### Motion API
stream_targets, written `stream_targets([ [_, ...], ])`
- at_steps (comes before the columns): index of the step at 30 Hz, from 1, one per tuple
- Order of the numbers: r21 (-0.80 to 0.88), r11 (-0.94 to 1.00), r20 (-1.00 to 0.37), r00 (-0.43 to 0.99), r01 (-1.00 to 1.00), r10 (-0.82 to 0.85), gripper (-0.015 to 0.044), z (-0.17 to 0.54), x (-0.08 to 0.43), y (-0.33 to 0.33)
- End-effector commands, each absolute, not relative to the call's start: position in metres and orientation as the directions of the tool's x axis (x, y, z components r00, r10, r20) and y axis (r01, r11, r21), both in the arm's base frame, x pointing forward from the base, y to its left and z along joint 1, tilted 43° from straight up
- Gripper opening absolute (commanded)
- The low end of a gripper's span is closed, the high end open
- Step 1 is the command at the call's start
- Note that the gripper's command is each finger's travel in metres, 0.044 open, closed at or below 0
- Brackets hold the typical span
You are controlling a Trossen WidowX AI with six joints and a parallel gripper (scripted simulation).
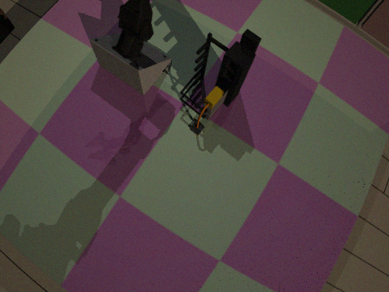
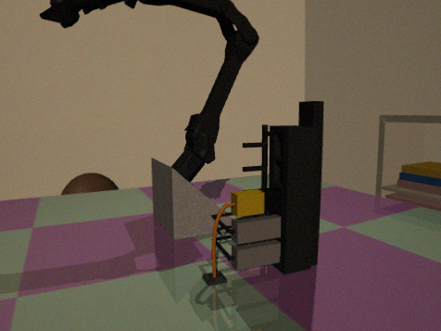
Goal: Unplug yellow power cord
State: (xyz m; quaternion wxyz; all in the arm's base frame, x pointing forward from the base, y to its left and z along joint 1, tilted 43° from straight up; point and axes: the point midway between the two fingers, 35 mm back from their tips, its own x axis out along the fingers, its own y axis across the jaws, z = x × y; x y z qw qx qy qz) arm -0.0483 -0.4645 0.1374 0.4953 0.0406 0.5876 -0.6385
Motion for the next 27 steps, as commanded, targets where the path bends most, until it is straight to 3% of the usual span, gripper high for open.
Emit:
stream_targets([
  [1,-0.705,0.185,-0.638,-0.499,0.685,-0.586,0.0374,0.136,-0.046,-0.464],
  [9,-0.434,0.351,-0.823,-0.205,0.83,-0.53,0.0164,0.085,0.073,-0.434],
  [18,-0.135,0.497,-0.949,0.032,0.857,-0.314,0.016,0.046,0.168,-0.362],
  [27,0.144,0.439,-0.989,0.139,0.887,0.043,0.016,0.019,0.248,-0.25],
])
